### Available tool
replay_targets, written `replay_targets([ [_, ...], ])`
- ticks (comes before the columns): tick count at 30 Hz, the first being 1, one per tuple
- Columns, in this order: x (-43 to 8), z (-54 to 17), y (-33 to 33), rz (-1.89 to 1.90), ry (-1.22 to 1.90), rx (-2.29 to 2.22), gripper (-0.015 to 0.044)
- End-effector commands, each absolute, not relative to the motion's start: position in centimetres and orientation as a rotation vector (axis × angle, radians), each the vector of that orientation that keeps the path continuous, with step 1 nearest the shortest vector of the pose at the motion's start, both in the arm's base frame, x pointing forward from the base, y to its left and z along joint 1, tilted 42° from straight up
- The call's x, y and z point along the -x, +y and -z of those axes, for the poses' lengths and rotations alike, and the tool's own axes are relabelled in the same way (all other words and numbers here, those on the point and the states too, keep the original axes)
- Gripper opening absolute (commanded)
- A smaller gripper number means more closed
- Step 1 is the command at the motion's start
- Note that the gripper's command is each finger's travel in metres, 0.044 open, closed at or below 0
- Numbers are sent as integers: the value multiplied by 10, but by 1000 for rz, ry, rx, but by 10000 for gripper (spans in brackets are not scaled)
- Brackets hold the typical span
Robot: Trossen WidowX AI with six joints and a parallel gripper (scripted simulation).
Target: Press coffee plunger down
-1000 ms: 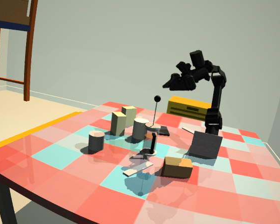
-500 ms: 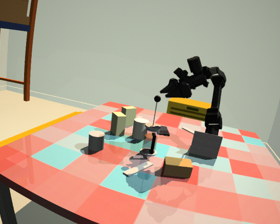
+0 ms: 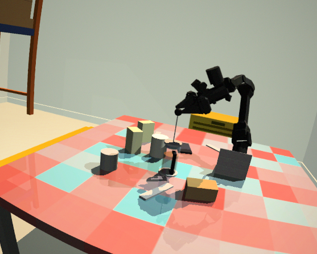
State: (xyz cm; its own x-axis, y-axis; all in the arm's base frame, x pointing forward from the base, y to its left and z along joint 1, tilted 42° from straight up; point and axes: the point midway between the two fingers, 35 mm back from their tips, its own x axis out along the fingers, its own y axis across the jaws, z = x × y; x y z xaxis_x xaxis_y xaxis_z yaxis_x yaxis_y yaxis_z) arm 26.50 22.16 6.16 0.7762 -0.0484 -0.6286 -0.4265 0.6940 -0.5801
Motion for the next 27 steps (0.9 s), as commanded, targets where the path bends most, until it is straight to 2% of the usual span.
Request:
replay_targets([
  [1,-269,-55,219,-231,668,796,440],
  [3,-270,-54,219,-231,667,796,440],
  [15,-270,-54,219,-231,667,796,125],
  [27,-270,-53,218,-231,667,796,118],
])
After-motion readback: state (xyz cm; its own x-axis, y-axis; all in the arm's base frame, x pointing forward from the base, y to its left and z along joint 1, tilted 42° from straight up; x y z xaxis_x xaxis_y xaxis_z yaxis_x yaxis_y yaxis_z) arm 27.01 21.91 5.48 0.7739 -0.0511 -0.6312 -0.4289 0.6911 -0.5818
